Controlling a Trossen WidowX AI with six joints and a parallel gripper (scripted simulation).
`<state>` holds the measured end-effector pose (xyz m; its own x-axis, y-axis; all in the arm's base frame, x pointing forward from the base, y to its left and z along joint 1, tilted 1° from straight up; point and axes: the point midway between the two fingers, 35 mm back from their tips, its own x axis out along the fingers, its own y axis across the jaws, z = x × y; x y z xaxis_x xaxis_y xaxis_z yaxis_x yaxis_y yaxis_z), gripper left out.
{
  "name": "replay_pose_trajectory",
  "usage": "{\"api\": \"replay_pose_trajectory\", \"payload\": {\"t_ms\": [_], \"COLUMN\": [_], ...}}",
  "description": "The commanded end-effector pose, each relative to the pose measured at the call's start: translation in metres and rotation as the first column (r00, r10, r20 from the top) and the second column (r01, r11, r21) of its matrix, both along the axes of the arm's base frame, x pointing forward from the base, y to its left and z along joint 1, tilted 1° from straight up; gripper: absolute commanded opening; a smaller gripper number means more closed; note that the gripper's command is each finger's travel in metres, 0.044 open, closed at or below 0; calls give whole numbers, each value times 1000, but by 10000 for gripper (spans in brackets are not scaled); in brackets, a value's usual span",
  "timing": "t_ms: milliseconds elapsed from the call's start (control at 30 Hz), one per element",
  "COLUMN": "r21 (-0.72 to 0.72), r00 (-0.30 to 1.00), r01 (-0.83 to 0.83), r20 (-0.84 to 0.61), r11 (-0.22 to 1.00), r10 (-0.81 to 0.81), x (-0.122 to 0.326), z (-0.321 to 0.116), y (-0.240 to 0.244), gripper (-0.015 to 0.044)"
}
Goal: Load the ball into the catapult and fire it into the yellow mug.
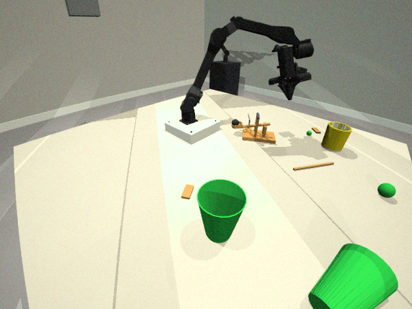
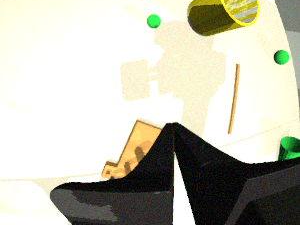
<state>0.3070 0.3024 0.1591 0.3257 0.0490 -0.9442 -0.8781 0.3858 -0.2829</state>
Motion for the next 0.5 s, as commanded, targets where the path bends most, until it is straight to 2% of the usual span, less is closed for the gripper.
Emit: {"api": "replay_pose_trajectory", "payload": {"t_ms": [0, 233, 467], "r21": [-105, -268, -415], "r00": [996, 974, 931], "r01": [-84, -224, -365], "r20": [-26, -88, -167], "r11": [991, 937, 834], "r10": [81, 207, 324], "x": [-25, -61, -93], "z": [-10, -27, -39], "y": [-8, -24, -44], "gripper": [0, 0, 0]}}
